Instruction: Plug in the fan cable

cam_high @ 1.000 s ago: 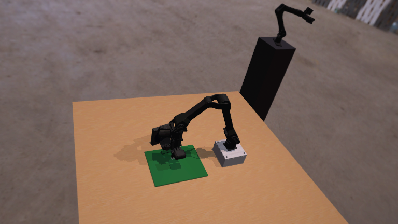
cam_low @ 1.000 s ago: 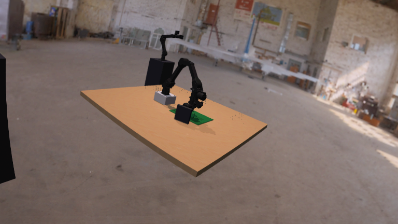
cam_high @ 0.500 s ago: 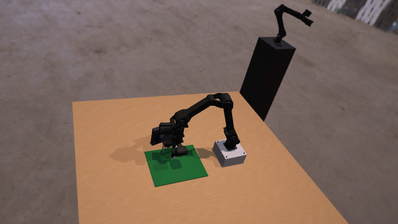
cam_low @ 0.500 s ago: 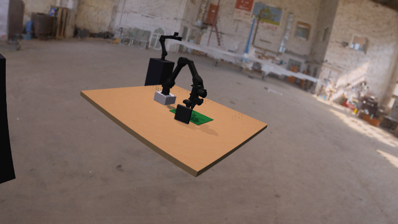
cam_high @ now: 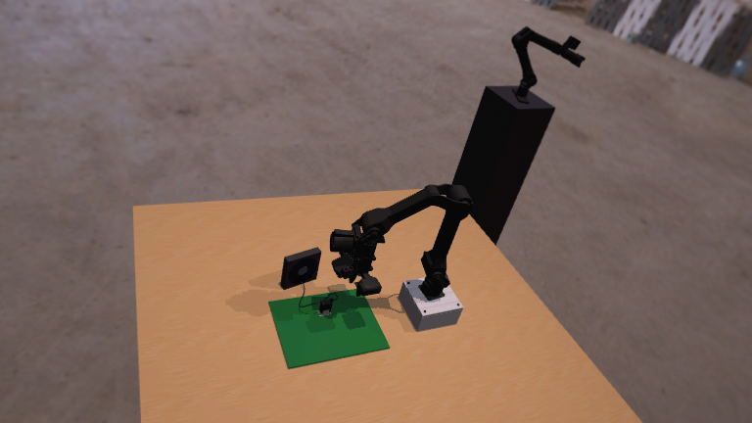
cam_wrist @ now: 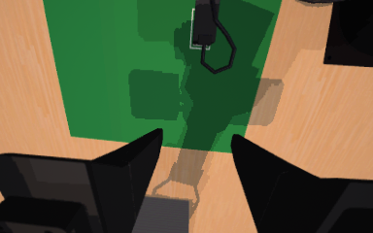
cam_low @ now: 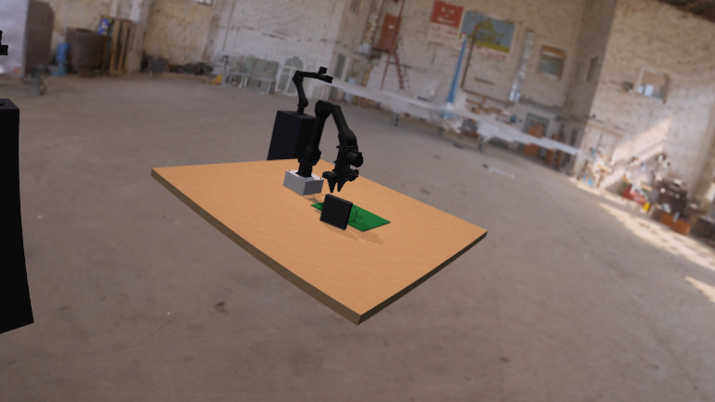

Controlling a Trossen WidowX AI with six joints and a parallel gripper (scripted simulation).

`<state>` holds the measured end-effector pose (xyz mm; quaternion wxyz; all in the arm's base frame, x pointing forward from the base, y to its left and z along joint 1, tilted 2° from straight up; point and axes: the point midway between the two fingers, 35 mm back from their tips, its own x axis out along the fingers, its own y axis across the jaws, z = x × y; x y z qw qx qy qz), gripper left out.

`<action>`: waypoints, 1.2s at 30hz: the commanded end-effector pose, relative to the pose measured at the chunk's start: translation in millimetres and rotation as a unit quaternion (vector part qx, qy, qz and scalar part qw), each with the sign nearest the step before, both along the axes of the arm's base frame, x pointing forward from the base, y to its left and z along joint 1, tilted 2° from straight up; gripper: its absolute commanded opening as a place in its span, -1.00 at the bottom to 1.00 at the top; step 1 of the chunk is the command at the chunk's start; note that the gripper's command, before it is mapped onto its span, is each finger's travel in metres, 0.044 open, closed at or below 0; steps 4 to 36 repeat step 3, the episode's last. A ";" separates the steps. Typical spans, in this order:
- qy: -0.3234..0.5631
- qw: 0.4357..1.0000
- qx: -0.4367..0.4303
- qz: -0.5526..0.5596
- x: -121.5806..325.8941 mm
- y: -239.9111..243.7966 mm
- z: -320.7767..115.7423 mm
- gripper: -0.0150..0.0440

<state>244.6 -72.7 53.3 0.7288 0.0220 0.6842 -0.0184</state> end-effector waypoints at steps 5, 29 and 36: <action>0.005 1.000 0.003 0.003 -27.0 5.3 -8.5 0.39; 0.005 1.000 0.003 0.003 -27.0 5.3 -8.5 0.39; 0.005 1.000 0.003 0.003 -27.0 5.3 -8.5 0.39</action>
